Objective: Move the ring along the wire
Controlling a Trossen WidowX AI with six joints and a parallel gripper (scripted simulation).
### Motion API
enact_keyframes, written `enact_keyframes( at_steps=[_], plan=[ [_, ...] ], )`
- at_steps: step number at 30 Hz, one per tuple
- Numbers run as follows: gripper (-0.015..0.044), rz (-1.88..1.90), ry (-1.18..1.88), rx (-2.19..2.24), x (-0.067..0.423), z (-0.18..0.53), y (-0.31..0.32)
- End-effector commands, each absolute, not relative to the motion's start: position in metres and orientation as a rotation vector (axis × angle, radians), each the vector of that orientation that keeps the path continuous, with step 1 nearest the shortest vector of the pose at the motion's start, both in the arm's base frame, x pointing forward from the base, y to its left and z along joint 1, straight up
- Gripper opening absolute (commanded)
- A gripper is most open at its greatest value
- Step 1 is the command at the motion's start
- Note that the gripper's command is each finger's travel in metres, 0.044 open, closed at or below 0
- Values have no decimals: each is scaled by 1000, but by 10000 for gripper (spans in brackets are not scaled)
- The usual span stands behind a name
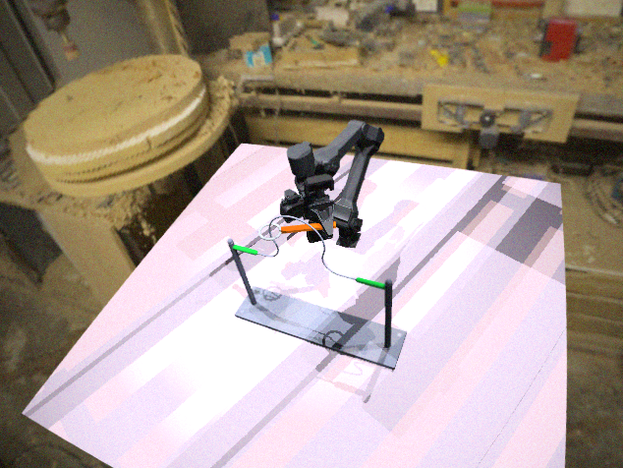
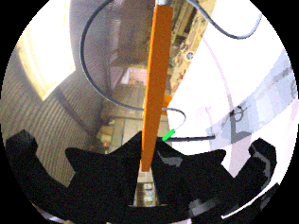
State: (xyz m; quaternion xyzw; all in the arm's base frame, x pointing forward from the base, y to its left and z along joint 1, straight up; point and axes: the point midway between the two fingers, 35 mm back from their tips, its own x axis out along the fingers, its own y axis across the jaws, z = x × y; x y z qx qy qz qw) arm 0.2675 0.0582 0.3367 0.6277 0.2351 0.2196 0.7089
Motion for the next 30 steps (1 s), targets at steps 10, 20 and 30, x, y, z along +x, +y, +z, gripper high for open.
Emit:
enact_keyframes(
  at_steps=[10, 20, 30],
  plan=[
    [-150, 403, 566, 1190, 268, 329, 56],
    [-150, 339, 596, 1045, 268, 324, 54],
    [-150, 274, 622, 900, 268, 318, 51]
  ],
)
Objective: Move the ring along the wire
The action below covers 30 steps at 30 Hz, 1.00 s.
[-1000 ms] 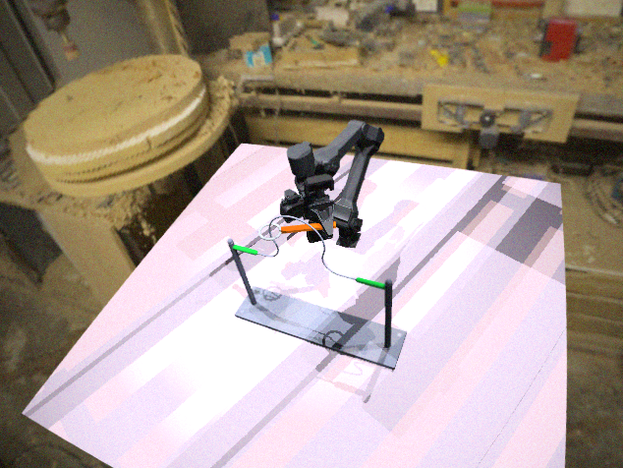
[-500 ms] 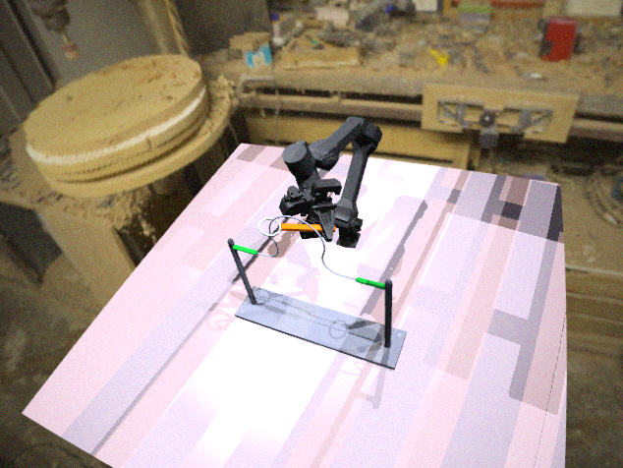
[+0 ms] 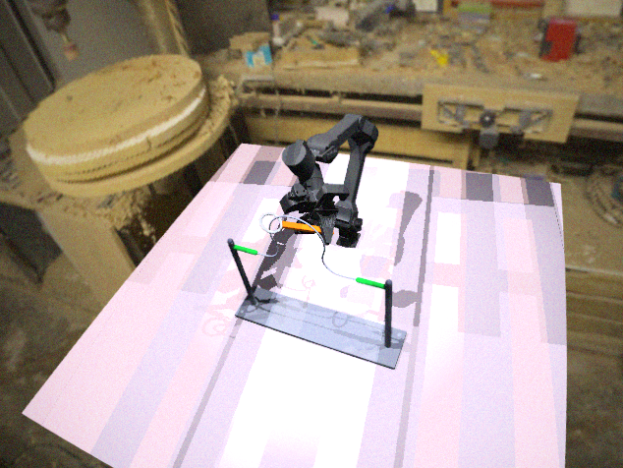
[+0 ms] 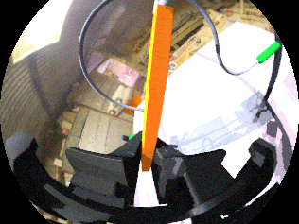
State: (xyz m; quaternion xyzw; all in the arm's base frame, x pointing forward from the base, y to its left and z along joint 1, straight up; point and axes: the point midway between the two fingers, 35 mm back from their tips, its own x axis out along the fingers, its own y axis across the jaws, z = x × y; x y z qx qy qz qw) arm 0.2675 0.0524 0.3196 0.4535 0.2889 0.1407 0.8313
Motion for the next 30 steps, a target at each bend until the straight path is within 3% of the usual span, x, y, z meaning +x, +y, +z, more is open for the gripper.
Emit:
enact_keyframes(
  at_steps=[1, 30],
  plan=[
    [-150, 267, 624, 885, 268, 318, 50],
    [-150, 72, 672, 461, 268, 306, 37]
  ],
)
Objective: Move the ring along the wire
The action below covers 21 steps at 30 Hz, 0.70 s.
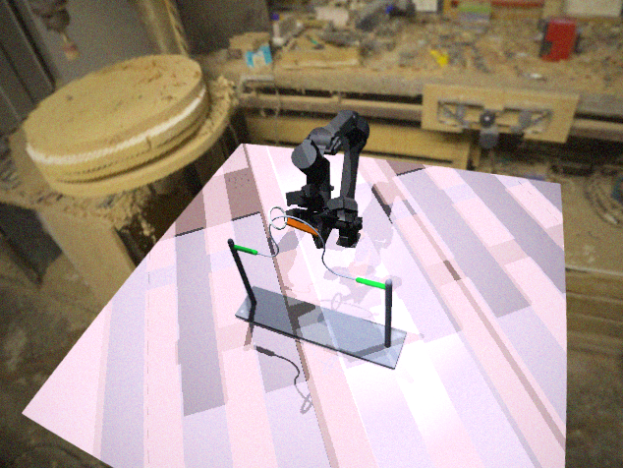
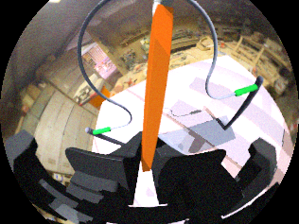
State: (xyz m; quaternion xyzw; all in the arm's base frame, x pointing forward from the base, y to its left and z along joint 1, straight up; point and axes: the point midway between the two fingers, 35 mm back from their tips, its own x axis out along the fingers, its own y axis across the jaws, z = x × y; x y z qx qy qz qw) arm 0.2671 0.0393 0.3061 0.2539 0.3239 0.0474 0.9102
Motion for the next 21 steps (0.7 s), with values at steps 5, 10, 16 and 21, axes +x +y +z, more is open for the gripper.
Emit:
enact_keyframes(
  at_steps=[5, 10, 16, 21],
  plan=[
    [-150, 38, 676, 388, 268, 304, 34],
    [-150, 4, 679, 315, 267, 303, 31],
    [-150, -36, 681, 227, 267, 302, 28],
    [-150, -70, 681, 154, 267, 301, 24]
  ],
)
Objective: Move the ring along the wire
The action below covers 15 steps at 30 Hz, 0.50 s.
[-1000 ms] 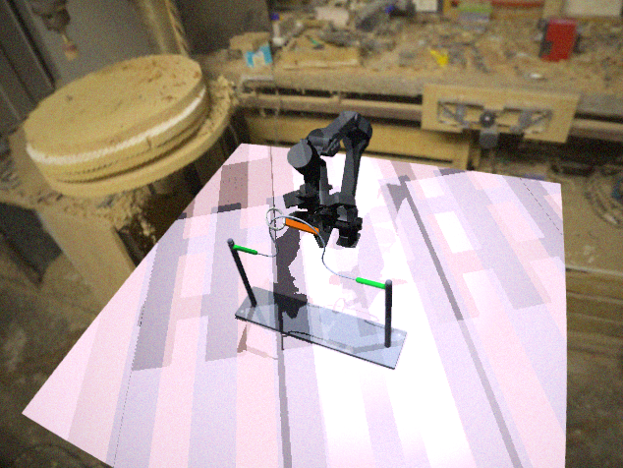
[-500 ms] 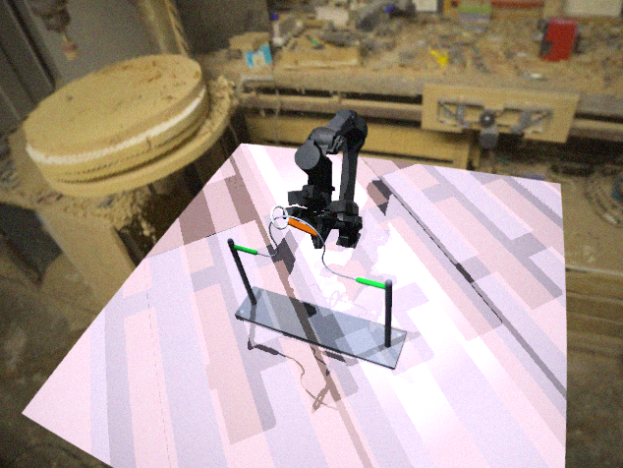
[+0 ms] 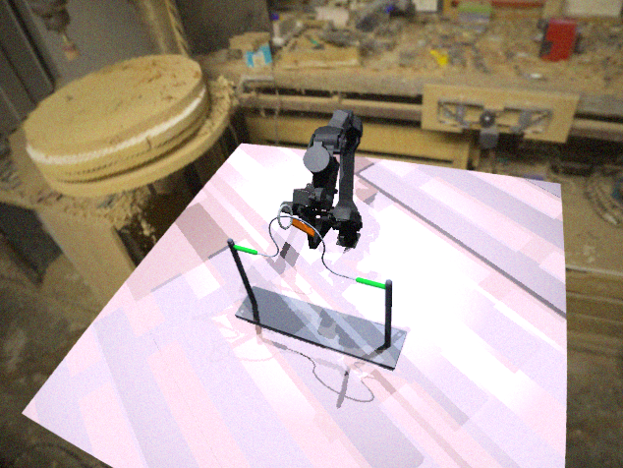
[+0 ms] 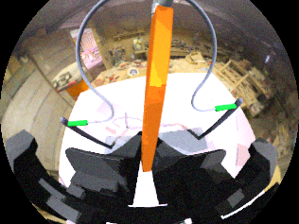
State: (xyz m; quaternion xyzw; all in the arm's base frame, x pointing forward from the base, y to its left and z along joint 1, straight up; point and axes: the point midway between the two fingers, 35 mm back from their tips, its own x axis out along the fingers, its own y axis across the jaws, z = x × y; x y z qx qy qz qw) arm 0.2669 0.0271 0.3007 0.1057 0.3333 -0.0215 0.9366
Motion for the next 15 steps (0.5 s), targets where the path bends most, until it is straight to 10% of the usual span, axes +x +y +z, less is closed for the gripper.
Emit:
enact_keyframes(
  at_steps=[1, 15],
  plan=[
    [-150, -76, 681, 139, 267, 301, 24],
    [-150, -167, 673, -66, 267, 300, 15]
  ],
)
